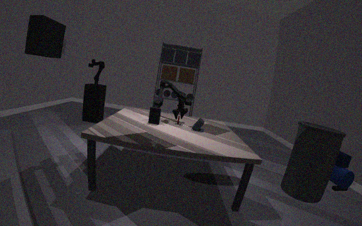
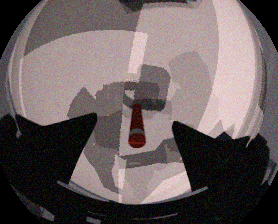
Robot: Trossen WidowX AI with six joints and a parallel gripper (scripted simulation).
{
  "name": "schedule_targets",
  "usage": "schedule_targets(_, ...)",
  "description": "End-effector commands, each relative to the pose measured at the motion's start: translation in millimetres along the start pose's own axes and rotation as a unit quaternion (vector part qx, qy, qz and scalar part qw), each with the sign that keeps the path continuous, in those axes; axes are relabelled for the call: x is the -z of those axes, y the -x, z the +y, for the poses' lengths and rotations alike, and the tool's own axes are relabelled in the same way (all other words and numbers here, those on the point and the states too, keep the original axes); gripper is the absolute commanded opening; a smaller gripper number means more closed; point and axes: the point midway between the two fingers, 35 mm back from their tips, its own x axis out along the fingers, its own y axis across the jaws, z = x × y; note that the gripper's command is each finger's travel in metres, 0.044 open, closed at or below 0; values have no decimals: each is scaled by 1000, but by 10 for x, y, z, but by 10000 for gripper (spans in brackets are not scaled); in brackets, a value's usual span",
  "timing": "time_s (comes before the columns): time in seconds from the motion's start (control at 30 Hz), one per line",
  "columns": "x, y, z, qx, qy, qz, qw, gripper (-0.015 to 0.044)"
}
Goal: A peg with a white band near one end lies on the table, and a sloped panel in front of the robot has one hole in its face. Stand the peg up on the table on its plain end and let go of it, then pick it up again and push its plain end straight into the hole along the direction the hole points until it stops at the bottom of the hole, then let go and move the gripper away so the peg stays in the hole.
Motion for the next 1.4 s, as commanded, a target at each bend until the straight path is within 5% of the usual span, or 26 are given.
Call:
schedule_targets(0.0, 10, -77, -17, 0, -4, 1, 1000, 440)
schedule_targets(0.13, 14, -100, -18, 0, -4, 1, 1000, 440)
schedule_targets(0.63, 13, -68, -3, 0, 0, 1, 1000, 46)
schedule_targets(0.87, 13, -68, -3, 0, 0, 1, 1000, 0)
schedule_targets(1.37, -35, 366, -16, 4, -2, -2, 1000, 0)
